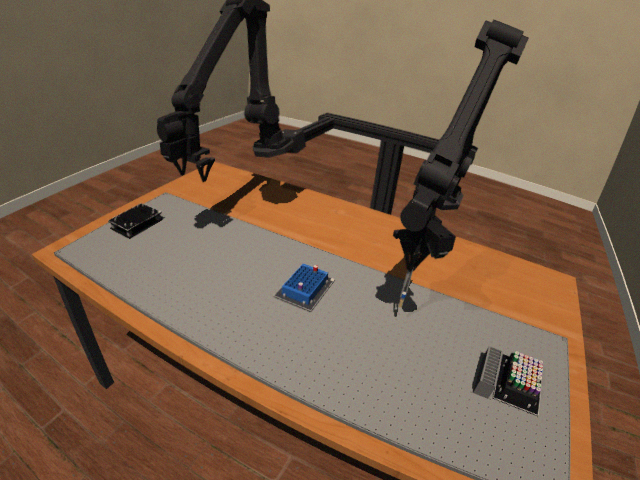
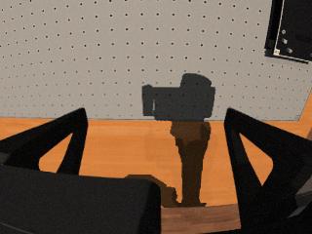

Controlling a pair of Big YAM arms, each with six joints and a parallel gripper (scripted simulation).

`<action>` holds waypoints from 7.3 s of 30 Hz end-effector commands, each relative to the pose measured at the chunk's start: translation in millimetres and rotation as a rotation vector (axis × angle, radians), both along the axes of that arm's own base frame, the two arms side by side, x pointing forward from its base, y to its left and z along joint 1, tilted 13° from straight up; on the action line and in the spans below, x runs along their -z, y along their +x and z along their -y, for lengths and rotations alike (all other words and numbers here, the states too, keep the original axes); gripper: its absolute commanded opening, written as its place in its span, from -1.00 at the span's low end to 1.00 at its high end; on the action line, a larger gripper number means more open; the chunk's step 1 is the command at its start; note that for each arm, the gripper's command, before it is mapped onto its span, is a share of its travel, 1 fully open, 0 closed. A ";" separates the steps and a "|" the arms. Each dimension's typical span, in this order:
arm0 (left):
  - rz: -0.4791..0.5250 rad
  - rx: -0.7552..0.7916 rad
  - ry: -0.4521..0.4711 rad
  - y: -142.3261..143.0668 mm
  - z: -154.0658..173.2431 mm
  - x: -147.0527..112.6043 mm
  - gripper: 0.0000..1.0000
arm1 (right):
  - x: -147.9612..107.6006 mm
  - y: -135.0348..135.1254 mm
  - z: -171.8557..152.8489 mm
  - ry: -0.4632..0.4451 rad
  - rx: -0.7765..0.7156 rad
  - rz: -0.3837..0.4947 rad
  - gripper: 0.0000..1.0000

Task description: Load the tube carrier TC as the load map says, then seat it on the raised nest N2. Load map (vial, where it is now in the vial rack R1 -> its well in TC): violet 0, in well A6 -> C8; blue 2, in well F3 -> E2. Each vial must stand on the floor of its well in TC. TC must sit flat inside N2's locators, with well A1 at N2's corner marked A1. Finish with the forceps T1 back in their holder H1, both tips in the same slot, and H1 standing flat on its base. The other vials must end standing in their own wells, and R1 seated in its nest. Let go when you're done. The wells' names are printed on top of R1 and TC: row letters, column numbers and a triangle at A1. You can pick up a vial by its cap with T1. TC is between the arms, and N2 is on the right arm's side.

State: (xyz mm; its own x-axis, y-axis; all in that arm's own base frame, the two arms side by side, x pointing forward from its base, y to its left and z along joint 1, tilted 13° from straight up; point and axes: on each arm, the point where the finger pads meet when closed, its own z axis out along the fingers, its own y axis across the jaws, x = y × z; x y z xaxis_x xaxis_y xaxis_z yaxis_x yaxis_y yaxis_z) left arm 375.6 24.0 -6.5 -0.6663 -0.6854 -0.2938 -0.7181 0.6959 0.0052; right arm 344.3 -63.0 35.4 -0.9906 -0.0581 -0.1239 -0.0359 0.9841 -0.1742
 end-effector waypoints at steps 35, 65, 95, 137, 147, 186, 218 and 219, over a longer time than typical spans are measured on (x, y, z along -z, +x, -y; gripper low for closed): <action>0.014 -0.015 -0.004 10.1 58.9 4.6 -0.82 | -24.5 30.7 4.8 -0.008 0.019 0.082 1.00; 0.011 -0.015 -0.005 6.0 103.3 12.9 -0.82 | -24.5 30.7 4.8 -0.008 0.019 0.082 1.00; 0.011 -0.015 -0.006 1.6 147.6 21.2 -0.82 | -24.5 30.7 4.8 -0.008 0.019 0.082 1.00; 0.010 -0.018 -0.006 -4.3 211.0 33.1 -0.82 | -24.5 30.7 4.8 -0.008 0.019 0.082 1.00; 0.010 -0.014 -0.007 -6.2 225.7 35.7 -0.82 | -24.5 30.7 4.8 -0.008 0.019 0.082 1.00; 0.011 -0.021 -0.008 -10.5 282.2 46.5 -0.82 | -24.5 30.7 4.8 -0.008 0.019 0.082 1.00; -0.017 -0.014 0.018 -27.3 297.8 53.0 -0.82 | -24.5 30.7 4.8 -0.008 0.019 0.082 1.00; -0.013 -0.014 0.015 -26.2 297.7 50.5 -0.82 | -24.5 30.7 4.8 -0.008 0.019 0.082 1.00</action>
State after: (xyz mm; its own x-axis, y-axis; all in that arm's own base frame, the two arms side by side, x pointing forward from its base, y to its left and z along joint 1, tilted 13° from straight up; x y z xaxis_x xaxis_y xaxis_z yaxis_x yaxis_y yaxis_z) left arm 351.7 -278.7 -62.7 -0.6538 -0.6965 -0.2957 -0.7319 0.6812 0.0138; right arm 344.3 -63.0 35.4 -0.9906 -0.0581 -0.1239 -0.0359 0.9841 -0.1742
